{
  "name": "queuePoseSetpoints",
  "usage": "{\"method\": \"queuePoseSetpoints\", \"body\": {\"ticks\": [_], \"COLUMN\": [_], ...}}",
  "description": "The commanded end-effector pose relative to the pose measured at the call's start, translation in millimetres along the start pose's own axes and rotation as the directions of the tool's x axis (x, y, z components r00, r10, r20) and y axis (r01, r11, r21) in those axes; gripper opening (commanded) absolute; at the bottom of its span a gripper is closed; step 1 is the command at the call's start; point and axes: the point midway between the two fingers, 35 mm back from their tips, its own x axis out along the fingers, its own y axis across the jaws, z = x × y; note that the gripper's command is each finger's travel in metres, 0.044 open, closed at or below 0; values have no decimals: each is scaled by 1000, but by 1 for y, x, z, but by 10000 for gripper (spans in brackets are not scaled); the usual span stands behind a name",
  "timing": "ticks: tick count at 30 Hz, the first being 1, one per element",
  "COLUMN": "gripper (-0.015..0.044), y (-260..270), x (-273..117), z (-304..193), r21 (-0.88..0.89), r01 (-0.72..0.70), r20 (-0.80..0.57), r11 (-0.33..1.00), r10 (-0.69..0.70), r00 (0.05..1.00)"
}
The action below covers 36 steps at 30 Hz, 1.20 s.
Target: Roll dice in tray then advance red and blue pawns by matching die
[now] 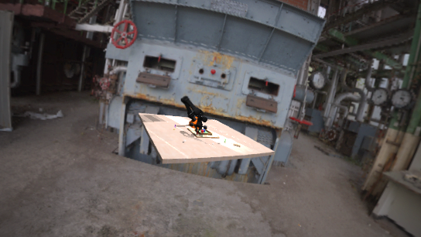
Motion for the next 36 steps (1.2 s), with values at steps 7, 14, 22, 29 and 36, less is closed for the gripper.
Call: {"method": "queuePoseSetpoints", "body": {"ticks": [7,14,22,29,36], "gripper": [0,0,0,0,0], "y": [3,8,8,6,26], "x": [-12,-50,-97,-125,-111], "z": [2,6,6,3,5], "r21": [-6,-9,-18,-7,-6], "r01": [1,-4,-4,0,-1], "r20": [-1,-2,1,-4,-3], "r11": [1000,1000,1000,1000,1000], "r10": [-1,4,4,0,1], "r00": [1000,1000,1000,1000,1000]}}
